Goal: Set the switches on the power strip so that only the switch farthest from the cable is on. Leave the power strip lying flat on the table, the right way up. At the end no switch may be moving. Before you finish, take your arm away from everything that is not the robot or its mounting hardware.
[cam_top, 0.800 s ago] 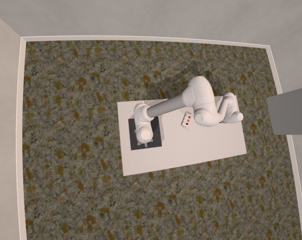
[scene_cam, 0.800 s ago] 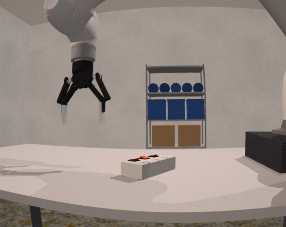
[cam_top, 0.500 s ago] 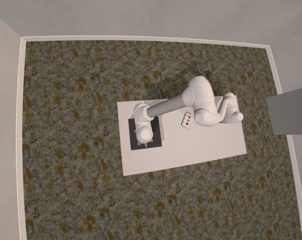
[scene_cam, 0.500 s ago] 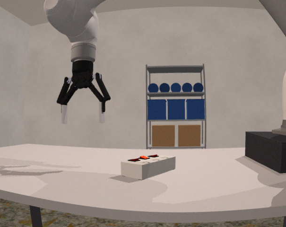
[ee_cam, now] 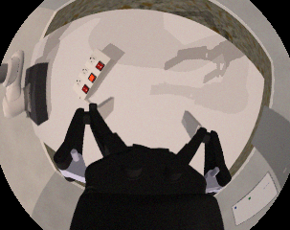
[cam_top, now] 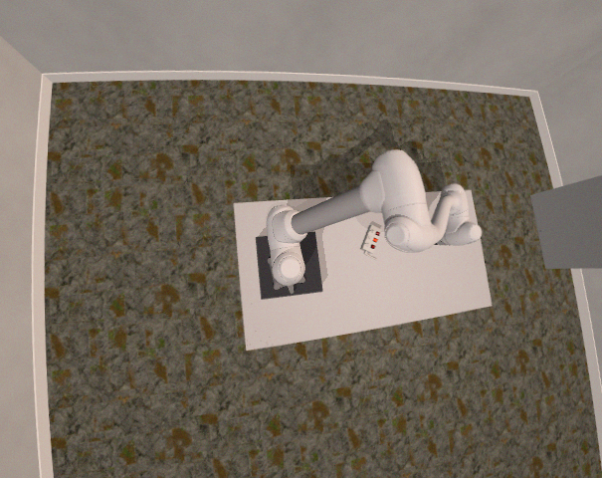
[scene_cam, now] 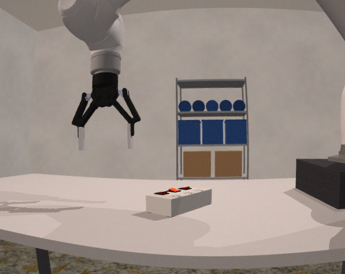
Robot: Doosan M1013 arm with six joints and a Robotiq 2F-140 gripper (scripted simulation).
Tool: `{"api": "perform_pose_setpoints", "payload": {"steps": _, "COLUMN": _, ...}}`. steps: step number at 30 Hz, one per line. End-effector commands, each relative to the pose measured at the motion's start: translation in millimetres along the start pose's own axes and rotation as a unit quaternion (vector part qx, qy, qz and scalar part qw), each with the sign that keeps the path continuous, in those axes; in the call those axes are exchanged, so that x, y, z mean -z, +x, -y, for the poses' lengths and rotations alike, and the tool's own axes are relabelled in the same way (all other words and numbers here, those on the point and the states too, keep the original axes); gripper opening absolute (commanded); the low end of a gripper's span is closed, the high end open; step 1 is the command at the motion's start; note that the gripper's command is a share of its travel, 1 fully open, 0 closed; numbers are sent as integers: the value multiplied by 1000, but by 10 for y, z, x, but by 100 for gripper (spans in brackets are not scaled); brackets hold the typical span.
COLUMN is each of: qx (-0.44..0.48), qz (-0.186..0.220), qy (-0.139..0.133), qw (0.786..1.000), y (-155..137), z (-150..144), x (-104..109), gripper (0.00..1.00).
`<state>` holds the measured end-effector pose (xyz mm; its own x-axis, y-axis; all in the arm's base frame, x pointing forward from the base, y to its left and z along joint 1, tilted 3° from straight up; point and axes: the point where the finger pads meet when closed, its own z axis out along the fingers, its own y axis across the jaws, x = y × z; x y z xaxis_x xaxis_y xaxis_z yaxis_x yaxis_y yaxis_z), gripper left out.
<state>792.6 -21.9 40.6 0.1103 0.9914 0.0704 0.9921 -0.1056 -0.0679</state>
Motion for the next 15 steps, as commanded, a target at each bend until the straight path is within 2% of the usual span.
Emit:
{"api": "perform_pose_setpoints", "payload": {"steps": 1, "qx": 89, "qz": -8, "qy": 3, "qw": 996, "y": 78, "z": 339, "x": -47, "gripper": 100}}
{"api": "perform_pose_setpoints", "payload": {"steps": 2, "qx": 135, "qz": -11, "qy": 4, "qw": 991, "y": 117, "z": 523, "x": -75, "gripper": 100}}
{"api": "perform_pose_setpoints", "payload": {"steps": 3, "qx": 135, "qz": -11, "qy": 4, "qw": 991, "y": 117, "z": 523, "x": -75, "gripper": 100}}
{"api": "perform_pose_setpoints", "payload": {"steps": 4, "qx": 183, "qz": -15, "qy": 6, "qw": 983, "y": 156, "z": 719, "x": -105, "gripper": 100}}
{"api": "perform_pose_setpoints", "payload": {"steps": 6, "qx": 183, "qz": -15, "qy": 6, "qw": 983, "y": 156, "z": 719, "x": -105, "gripper": 100}}
{"api": "perform_pose_setpoints", "payload": {"steps": 7, "qx": 230, "qz": -18, "qy": 7, "qw": 973, "y": 193, "z": 918, "x": -137, "gripper": 100}}
{"api": "perform_pose_setpoints", "payload": {"steps": 10, "qx": 230, "qz": -18, "qy": 7, "qw": 973, "y": 193, "z": 918, "x": -137, "gripper": 100}}
{"api": "perform_pose_setpoints", "payload": {"steps": 12, "qx": 314, "qz": -25, "qy": 8, "qw": 949, "y": 255, "z": 1285, "x": -197, "gripper": 100}}
{"api": "perform_pose_setpoints", "payload": {"steps": 14, "qx": 314, "qz": -25, "qy": 8, "qw": 949, "y": 255, "z": 1285, "x": -197, "gripper": 100}}
{"api": "perform_pose_setpoints", "payload": {"steps": 15, "qx": 347, "qz": -27, "qy": 8, "qw": 937, "y": 278, "z": 1435, "x": -223, "gripper": 100}}
